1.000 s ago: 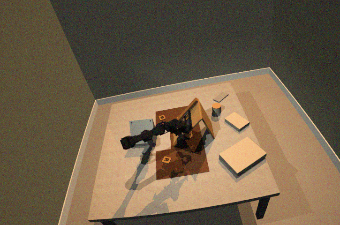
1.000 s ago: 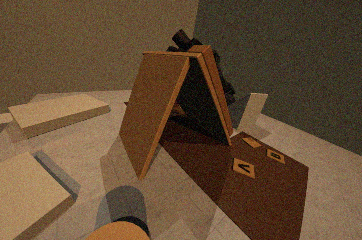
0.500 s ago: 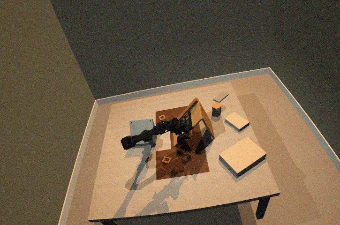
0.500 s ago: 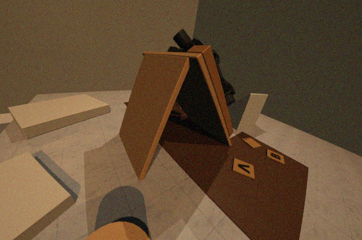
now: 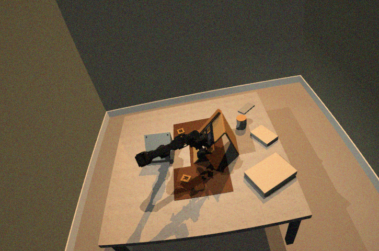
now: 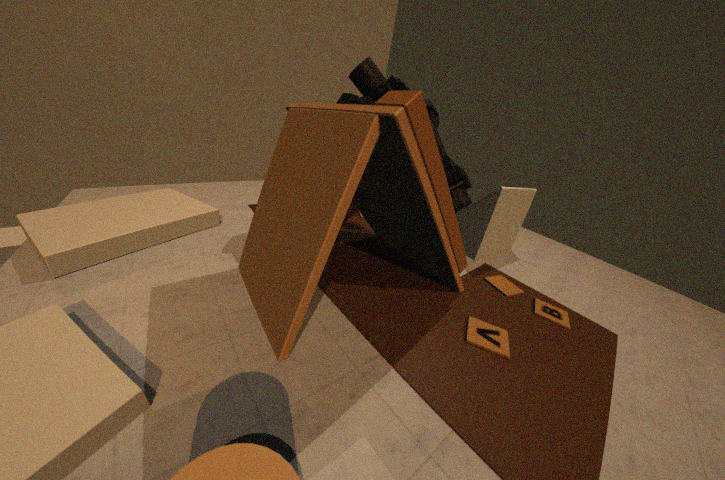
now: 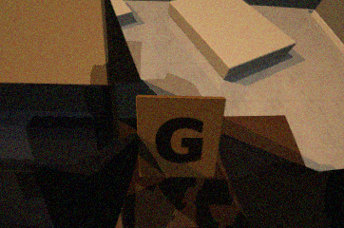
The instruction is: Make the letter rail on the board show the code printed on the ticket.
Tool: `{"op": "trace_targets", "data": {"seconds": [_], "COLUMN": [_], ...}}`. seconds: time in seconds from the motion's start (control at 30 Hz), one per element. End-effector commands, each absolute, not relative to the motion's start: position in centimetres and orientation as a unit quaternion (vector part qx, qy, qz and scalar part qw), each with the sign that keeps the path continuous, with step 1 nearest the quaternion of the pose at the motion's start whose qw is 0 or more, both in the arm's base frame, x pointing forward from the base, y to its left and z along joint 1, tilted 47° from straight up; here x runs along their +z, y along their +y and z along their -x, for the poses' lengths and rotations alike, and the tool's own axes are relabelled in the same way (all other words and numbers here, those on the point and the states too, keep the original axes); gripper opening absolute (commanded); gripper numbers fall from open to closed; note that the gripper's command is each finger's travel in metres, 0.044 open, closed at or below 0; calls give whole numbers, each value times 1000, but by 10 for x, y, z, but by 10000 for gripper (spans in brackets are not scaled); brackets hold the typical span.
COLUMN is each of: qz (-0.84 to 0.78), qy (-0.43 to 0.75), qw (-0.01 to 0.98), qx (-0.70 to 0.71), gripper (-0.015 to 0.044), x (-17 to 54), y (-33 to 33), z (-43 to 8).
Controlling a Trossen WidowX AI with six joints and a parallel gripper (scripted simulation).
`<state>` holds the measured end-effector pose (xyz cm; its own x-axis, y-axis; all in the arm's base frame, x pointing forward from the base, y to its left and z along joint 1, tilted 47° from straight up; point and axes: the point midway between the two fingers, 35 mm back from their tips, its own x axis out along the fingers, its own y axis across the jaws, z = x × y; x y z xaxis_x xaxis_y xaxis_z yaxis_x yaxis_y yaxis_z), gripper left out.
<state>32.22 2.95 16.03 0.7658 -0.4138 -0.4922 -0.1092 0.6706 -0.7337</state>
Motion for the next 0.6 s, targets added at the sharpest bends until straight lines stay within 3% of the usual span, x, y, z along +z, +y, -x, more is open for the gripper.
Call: {"op": "trace_targets", "data": {"seconds": [0.0,0.57], "qz": [394,394], "qy": [330,330], "qw": [853,853], "qx": [-91,-91], "gripper": [0,0], "x": [158,152], "y": [31,37], "z": [-322,-321]}}
